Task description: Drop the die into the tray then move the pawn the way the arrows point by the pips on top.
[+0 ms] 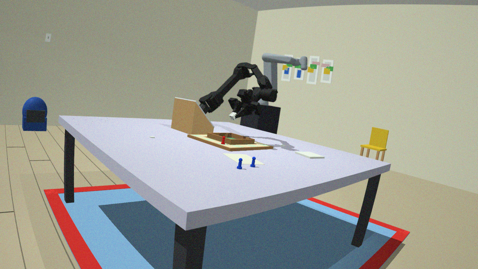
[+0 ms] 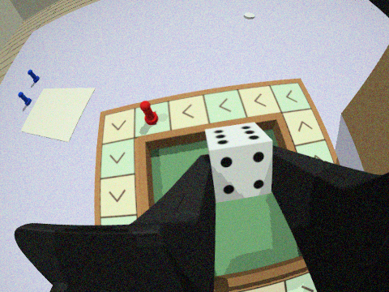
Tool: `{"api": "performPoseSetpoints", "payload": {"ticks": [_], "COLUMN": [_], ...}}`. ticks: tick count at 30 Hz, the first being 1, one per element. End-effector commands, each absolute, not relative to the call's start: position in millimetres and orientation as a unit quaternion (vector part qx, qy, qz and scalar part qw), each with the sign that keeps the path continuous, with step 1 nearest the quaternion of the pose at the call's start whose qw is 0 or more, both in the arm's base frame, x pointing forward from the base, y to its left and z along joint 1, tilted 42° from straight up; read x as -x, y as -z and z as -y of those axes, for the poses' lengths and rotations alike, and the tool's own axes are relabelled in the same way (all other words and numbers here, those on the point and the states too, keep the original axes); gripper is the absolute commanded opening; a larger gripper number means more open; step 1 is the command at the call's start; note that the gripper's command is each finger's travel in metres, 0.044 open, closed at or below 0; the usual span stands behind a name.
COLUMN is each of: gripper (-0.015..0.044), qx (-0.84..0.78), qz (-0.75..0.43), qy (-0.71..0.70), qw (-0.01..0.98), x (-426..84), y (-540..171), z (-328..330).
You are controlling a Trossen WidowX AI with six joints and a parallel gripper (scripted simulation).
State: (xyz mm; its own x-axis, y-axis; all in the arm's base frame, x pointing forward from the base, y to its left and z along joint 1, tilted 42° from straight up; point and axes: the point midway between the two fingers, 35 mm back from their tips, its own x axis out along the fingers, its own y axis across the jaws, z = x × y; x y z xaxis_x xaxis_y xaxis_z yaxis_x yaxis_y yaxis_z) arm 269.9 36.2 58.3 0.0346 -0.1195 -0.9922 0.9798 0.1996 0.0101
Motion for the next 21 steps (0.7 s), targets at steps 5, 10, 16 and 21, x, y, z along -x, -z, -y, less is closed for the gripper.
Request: {"api": "performPoseSetpoints", "payload": {"ticks": [5,10,16,21], "gripper": [0.0210,0.0341,0.0440,0.0440], "qx": [-0.422,-0.423,-0.428,-0.510], "qz": [-0.510,-0.506,-0.534,-0.679], "qy": [0.472,0.474,0.464,0.344], "qw": [0.583,0.584,0.563,0.401], "x": [-269.9,-274.8,-273.2,-268.2], "y": [-58.3,-88.2,-80.7,-44.7], "z": [-36.2,-9.8,-11.0,-20.3]}}
